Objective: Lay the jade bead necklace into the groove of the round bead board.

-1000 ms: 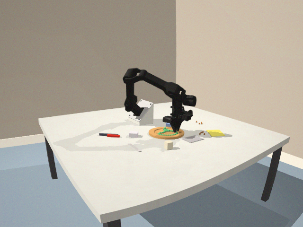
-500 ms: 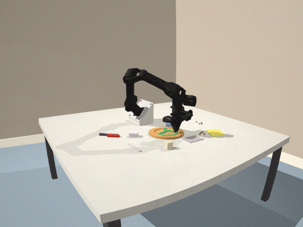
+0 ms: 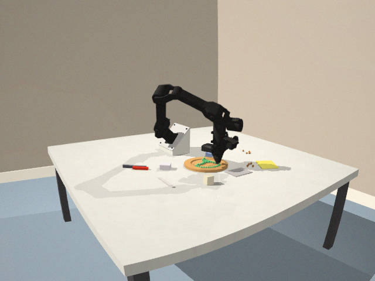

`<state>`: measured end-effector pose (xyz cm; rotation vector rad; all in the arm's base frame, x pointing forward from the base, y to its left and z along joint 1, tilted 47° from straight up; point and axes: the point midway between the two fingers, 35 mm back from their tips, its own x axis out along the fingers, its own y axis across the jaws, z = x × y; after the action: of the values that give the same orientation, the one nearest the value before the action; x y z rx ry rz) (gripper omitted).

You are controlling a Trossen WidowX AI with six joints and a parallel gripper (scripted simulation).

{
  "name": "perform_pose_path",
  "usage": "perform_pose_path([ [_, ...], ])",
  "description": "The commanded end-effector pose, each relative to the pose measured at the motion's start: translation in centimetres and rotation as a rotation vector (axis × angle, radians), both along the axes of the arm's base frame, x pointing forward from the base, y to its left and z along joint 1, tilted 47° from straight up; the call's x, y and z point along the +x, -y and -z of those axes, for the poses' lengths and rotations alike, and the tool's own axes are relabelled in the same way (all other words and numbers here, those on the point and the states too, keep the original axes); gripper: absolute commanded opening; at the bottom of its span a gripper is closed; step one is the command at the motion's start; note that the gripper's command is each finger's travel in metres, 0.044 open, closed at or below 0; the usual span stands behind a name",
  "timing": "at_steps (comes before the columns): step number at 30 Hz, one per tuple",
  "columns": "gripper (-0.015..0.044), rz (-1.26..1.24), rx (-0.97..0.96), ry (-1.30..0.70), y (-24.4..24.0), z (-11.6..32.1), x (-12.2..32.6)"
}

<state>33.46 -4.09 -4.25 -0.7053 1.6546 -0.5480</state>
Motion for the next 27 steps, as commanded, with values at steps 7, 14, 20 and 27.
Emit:
perform_pose_path([
  [7, 0.0, 0.0, 0.0, 0.0, 0.0, 0.0, 0.0],
  [14, 0.0, -0.004, -0.004, -0.004, -0.4, -0.4, 0.0],
  [20, 0.0, -0.005, -0.004, -0.005, -0.7, -0.1, 0.2],
  [27, 0.0, -0.005, -0.004, -0.004, -1.2, 0.4, 0.5],
])
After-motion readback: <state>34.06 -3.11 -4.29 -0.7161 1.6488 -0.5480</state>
